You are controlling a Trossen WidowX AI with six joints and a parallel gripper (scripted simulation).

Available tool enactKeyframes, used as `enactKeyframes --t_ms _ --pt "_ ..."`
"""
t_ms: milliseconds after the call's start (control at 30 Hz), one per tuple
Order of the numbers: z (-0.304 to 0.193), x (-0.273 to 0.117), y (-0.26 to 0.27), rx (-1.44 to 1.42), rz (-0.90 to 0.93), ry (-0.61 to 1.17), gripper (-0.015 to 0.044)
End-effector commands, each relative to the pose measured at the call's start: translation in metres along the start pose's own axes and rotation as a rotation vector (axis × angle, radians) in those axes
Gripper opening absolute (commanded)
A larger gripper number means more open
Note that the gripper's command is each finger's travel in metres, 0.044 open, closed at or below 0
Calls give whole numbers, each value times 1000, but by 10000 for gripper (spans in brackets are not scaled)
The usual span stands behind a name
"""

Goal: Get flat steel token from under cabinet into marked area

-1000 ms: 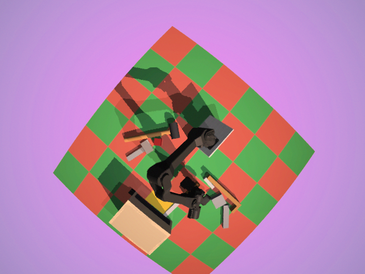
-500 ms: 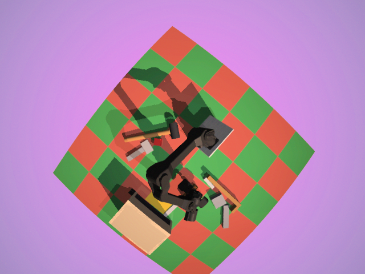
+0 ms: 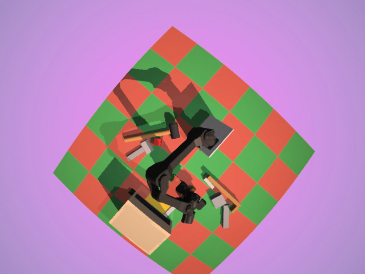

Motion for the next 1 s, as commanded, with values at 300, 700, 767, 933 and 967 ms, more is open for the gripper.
enactKeyframes --t_ms 300,700,767,933,967 --pt "21 0 -4 13 -4 -13 0" --pt "34 -1 -7 14 -4 -13 0" --pt "36 -1 -7 14 -4 -13 0" --pt "41 -1 -8 14 -4 -14 0" --pt "42 -1 -9 14 -4 -14 0"
Point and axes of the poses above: the point midway between the two fingers, 35 mm back from their tips, its own x axis out along the fingers, its own y axis across the jaws, z = x × y, the point moved 10 cm from there along -x, back along the fingers, and after that the axes turned 12 degrees about -x, right-handed, at the moved point
